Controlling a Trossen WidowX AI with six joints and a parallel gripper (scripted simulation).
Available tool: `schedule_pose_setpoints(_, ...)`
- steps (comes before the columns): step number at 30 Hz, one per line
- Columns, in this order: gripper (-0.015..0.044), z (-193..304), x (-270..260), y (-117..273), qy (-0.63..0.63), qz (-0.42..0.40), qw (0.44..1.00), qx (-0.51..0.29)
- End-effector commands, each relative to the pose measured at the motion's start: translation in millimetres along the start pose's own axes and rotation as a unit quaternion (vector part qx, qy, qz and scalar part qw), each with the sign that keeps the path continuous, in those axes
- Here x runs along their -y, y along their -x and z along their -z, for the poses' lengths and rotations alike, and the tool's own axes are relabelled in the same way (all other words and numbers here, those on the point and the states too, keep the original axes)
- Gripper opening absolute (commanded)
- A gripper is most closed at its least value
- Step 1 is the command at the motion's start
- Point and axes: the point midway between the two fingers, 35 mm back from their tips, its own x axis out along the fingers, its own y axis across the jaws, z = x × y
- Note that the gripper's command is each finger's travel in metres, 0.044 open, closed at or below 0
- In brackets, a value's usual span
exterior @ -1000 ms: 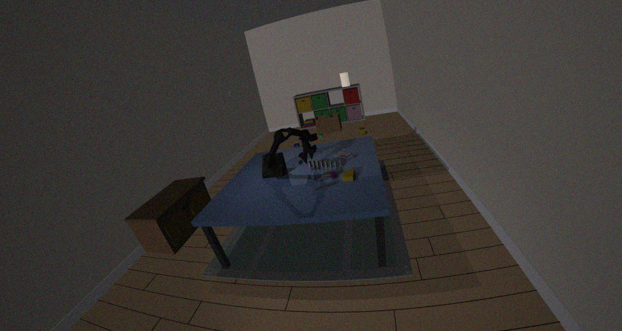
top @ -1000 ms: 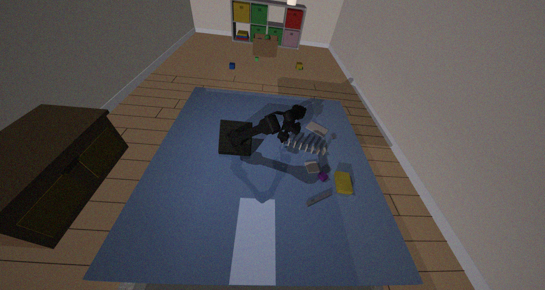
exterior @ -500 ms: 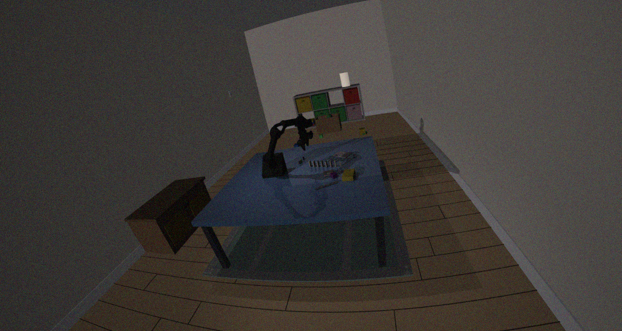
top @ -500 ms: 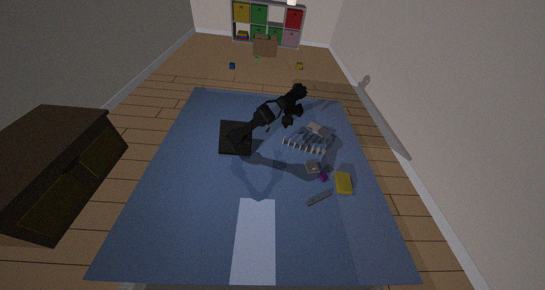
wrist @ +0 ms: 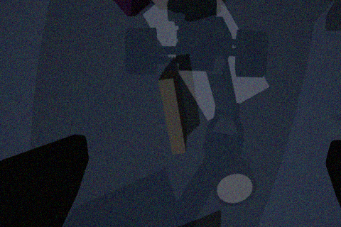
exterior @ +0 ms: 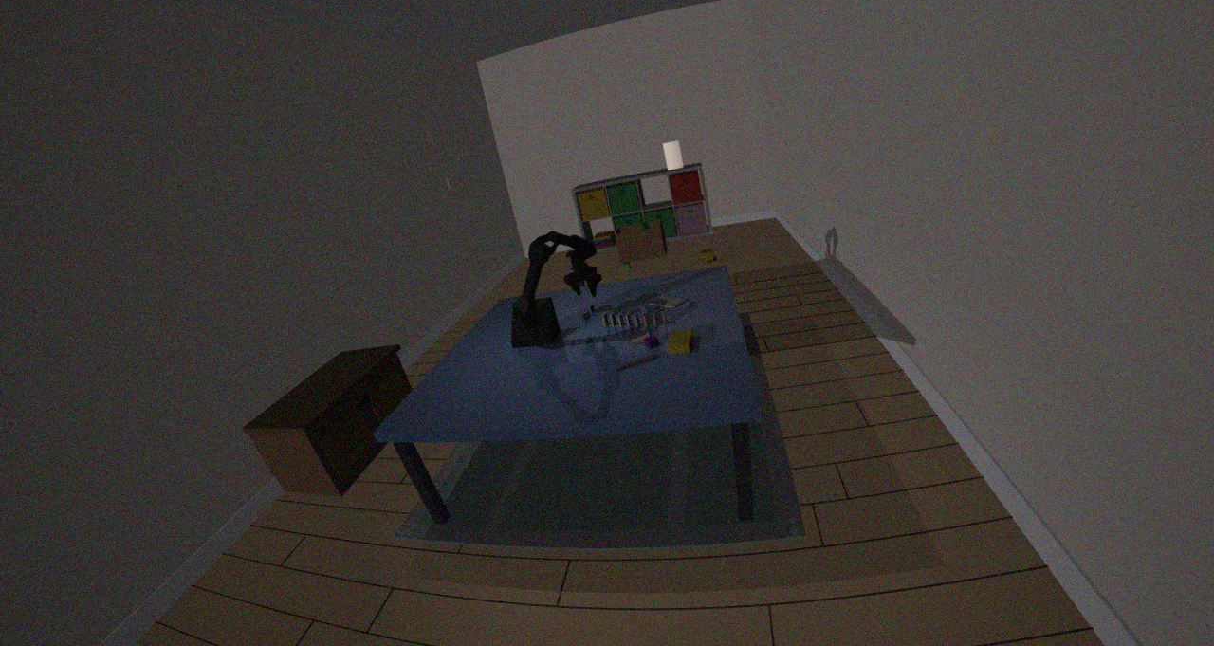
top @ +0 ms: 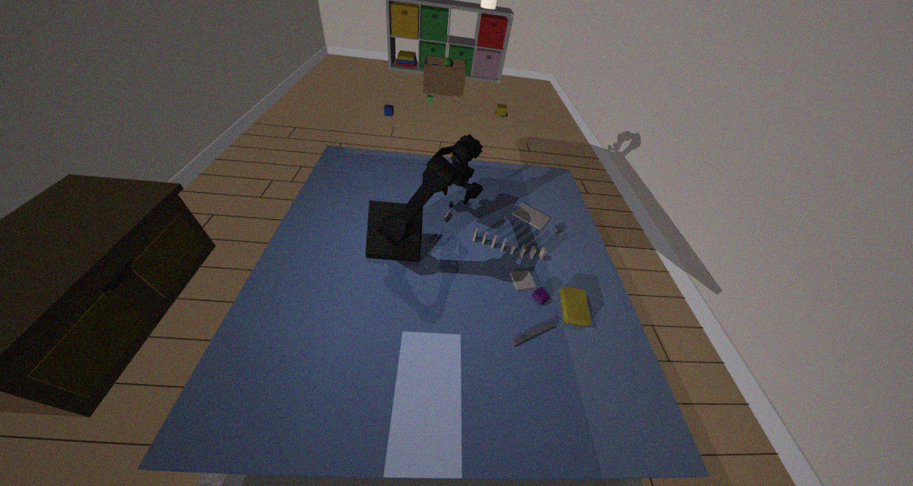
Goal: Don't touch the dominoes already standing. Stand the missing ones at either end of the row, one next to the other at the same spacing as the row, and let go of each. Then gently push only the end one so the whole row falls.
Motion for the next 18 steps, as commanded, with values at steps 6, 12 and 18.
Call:
schedule_pose_setpoints(6, 0.0440, 0, -20, -17, 0.088, -0.003, 0.996, -0.010)
schedule_pose_setpoints(12, 0.0440, 0, -20, -74, 0.088, -0.003, 0.996, -0.010)
schedule_pose_setpoints(18, 0.0440, -1, -21, -80, 0.087, -0.002, 0.996, -0.010)
